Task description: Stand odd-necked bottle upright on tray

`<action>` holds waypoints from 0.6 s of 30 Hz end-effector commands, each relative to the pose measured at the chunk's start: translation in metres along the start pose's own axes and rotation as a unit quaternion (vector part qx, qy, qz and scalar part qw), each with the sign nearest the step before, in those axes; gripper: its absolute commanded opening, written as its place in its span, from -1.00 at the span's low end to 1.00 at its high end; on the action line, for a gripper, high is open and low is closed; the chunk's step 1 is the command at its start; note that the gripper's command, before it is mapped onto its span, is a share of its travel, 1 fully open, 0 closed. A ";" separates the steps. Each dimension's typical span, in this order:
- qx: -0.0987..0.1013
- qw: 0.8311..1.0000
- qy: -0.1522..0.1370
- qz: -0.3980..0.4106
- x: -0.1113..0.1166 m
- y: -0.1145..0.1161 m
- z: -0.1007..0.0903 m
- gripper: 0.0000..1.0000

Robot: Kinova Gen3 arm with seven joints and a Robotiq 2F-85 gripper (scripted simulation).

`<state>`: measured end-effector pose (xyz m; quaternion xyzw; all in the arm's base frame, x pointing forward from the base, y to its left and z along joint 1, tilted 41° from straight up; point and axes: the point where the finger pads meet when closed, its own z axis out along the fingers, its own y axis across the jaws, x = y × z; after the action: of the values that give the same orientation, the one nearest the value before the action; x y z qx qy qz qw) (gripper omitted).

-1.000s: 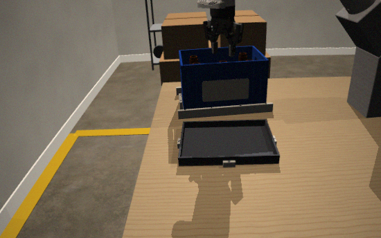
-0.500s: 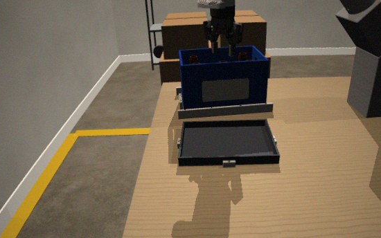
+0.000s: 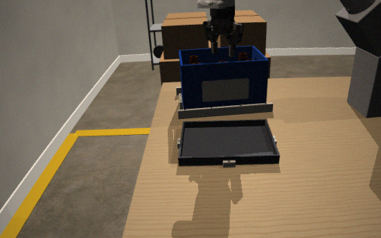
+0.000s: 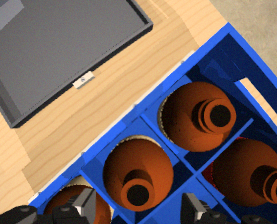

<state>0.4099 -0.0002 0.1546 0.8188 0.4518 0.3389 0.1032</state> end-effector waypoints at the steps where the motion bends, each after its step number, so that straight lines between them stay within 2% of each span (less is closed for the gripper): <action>1: 0.000 1.000 0.000 0.000 0.000 0.000 0.000 0.27; 18: 0.000 1.000 0.000 0.000 0.000 0.000 0.013 0.27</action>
<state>0.4186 0.0008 0.1481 0.8181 0.4507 0.3414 0.1048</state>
